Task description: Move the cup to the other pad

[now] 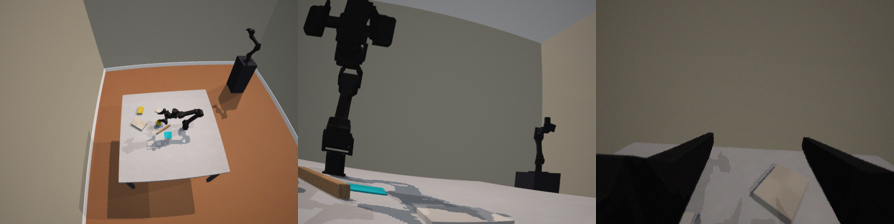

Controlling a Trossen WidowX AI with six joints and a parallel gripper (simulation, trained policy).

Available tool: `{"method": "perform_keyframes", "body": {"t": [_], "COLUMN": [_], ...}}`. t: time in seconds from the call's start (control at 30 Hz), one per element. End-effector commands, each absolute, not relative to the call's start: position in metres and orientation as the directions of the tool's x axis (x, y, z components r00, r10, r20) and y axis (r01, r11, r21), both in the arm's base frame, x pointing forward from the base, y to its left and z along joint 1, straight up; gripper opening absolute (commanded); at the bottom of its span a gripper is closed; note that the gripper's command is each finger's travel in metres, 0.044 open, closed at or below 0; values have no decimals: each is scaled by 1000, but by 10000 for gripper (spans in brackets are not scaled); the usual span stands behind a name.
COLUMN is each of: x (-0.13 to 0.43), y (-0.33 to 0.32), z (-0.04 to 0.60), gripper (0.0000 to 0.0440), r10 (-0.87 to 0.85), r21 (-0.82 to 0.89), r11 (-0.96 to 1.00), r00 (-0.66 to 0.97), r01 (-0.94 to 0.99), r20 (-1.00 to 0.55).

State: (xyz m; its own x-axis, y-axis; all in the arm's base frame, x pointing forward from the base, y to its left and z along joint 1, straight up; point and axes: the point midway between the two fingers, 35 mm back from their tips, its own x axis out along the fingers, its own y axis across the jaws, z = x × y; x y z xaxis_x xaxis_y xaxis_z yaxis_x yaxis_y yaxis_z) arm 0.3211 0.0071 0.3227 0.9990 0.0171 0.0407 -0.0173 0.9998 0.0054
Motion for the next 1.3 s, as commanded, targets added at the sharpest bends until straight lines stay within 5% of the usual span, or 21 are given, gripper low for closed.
{"method": "perform_keyframes", "body": {"t": [0.0,0.33,1.27], "x": [322,329,354], "y": [7,15,53], "z": [322,312,280], "gripper": [374,119,111], "r10": [15,20,96], "r21": [9,58,222], "r11": [1000,998,975], "r00": [999,997,875], "r01": [-15,-16,13], "r20": [35,-76,-474]}}
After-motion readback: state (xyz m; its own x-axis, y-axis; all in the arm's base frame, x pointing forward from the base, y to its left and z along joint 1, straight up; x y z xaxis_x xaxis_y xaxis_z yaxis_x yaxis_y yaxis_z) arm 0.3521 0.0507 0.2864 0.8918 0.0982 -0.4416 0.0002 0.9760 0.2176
